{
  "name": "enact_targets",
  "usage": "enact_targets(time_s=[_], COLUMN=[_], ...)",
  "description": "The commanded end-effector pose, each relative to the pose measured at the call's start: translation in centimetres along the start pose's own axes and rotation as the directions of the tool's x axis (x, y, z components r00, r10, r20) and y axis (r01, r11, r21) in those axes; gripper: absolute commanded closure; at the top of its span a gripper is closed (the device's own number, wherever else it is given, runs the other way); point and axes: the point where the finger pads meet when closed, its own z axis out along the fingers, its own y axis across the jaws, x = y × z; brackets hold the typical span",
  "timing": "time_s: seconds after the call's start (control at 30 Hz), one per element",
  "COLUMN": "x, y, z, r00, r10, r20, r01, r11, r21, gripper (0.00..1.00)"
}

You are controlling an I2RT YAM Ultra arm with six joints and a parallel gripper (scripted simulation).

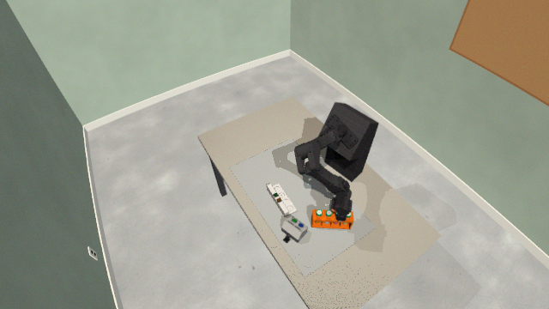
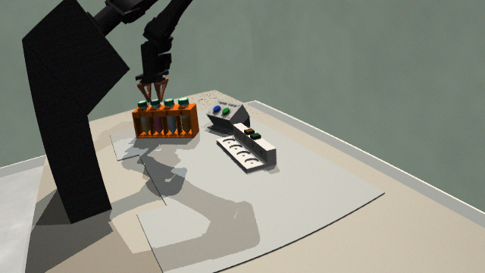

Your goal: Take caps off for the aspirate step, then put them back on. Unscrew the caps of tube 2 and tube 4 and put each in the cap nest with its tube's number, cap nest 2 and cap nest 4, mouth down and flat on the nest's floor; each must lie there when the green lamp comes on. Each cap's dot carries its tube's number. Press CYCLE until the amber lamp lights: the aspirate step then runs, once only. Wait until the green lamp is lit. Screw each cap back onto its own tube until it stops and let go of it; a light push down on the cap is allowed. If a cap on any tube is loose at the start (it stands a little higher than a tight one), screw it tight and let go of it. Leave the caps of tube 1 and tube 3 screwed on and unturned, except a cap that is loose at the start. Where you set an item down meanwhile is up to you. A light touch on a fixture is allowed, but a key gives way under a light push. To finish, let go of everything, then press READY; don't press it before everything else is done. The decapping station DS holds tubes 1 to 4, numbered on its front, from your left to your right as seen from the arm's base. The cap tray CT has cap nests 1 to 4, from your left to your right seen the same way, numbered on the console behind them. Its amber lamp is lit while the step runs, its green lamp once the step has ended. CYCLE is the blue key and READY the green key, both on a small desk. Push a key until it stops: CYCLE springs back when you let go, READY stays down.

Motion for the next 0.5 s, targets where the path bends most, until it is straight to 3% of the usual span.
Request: enact_targets(time_s=[0.0,0.2,0.23,0.47], x=[-0.33,-0.35,-0.35,-0.35], y=[0.28,0.29,0.29,0.29], z=[-0.31,-0.33,-0.33,-0.33], r00=[0.994,0.994,0.994,0.994], r10=[0.11,0.11,0.11,0.11], r20=[0.009,0.009,0.009,0.009], r01=[-0.11,-0.11,-0.11,-0.11], r11=[0.994,0.994,0.994,0.994], r21=[-0.006,-0.006,-0.006,-0.006], gripper=[0.51,0.51,1.0,1.0])
